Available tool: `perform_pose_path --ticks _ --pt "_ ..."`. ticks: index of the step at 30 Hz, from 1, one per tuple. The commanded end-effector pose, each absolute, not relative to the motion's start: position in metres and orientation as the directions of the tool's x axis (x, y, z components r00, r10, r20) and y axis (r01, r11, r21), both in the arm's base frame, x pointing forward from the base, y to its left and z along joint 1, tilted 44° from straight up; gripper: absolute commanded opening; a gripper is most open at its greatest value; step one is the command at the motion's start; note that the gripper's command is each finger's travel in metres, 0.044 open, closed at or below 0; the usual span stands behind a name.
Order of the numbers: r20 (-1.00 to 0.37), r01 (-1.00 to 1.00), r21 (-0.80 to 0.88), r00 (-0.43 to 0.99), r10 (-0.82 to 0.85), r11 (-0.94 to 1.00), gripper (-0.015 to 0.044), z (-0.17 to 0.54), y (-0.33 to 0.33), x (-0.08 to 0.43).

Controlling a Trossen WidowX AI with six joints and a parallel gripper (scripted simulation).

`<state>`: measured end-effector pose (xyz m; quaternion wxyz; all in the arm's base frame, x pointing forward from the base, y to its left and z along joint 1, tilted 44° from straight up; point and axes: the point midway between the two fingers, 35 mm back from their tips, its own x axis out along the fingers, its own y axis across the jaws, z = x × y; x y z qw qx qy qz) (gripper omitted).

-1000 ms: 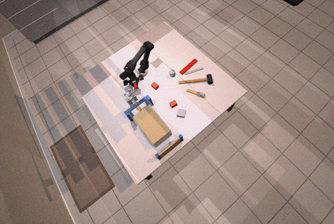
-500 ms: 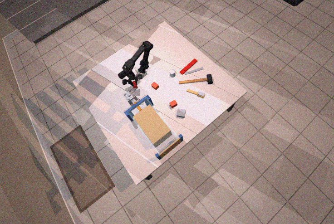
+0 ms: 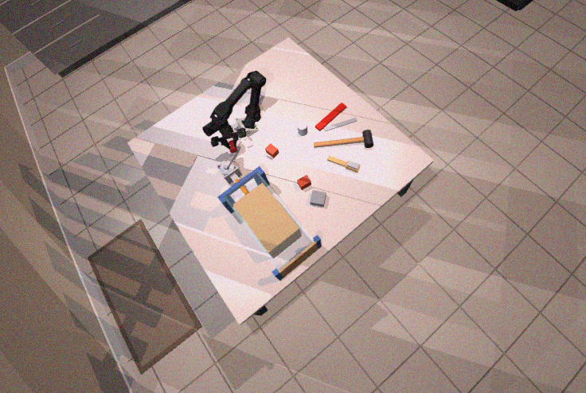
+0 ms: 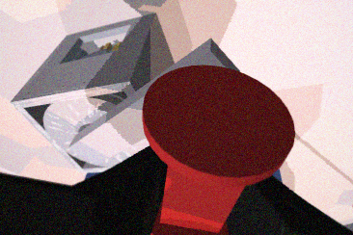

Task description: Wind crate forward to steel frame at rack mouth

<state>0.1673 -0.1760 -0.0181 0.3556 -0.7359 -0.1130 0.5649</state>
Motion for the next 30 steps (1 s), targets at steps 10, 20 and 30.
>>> perform_pose_path --ticks 10,20,30 --pt "-0.773 -0.248 -0.628 0.308 0.554 -0.738 0.0000 -0.032 -0.191 0.149" --pt "-0.774 -0.248 -0.627 0.307 0.554 -0.738 0.0000 -0.038 -0.199 0.143" --pt "-0.774 -0.249 -0.626 0.307 0.553 -0.739 0.0000 -0.045 -0.207 0.137"
